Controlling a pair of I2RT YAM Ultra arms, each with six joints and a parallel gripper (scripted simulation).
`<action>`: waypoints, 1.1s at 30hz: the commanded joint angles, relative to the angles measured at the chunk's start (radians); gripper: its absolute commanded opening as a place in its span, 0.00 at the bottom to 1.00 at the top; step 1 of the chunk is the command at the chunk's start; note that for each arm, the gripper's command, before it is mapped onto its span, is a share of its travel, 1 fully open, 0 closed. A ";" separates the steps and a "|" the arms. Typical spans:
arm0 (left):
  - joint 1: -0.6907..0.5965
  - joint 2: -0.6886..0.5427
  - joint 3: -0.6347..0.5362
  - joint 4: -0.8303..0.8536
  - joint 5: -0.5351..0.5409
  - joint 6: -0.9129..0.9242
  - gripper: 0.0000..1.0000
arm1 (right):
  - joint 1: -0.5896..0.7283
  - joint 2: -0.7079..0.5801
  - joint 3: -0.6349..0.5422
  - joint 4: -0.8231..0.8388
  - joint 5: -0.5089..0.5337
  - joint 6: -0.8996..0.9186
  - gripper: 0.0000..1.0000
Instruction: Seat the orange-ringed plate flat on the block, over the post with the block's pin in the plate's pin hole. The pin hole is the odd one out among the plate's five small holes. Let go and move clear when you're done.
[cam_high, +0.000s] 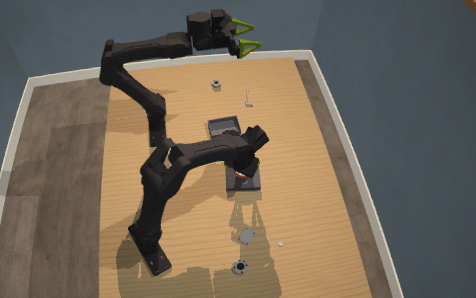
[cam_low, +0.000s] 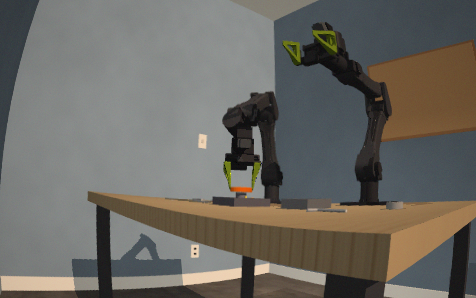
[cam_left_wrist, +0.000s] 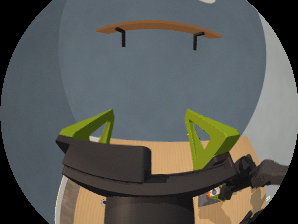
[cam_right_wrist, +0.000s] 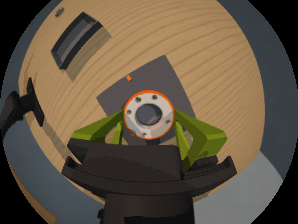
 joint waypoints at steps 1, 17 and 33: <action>-0.010 -0.029 0.039 -0.009 0.001 -0.001 1.00 | -0.003 0.000 -0.036 0.025 -0.002 0.008 0.00; -0.010 -0.029 0.039 -0.009 0.001 -0.001 1.00 | -0.001 -0.017 -0.005 0.023 -0.001 0.004 0.00; -0.010 -0.029 0.039 -0.009 0.001 -0.001 1.00 | 0.002 0.014 -0.009 0.076 -0.007 0.006 0.00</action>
